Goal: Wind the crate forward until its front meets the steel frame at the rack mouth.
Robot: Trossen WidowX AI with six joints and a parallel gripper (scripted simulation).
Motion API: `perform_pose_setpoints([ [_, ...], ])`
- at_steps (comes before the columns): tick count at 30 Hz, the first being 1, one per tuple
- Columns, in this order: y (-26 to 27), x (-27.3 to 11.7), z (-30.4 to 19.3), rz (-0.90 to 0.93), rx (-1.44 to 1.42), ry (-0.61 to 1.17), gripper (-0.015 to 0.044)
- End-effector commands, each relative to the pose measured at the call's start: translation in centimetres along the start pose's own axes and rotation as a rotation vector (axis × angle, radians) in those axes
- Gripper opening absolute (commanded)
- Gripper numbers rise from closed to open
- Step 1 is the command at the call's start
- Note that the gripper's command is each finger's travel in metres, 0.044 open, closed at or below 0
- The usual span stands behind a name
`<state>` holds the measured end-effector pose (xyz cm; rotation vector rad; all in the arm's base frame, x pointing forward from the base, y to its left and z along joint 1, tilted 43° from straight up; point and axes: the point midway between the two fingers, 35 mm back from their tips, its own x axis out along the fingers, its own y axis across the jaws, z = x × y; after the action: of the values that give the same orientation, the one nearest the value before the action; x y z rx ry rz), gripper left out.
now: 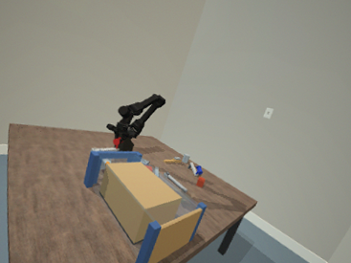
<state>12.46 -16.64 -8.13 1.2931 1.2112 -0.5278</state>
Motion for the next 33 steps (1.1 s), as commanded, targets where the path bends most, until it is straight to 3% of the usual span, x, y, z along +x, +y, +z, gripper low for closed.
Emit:
perform_pose_setpoints([
  [1,-1.7,0.0,-0.5,-0.050,0.022,0.008,0.0000],
  [33,-5.3,-0.2,-0.6,-0.054,0.023,0.007,0.0000],
])
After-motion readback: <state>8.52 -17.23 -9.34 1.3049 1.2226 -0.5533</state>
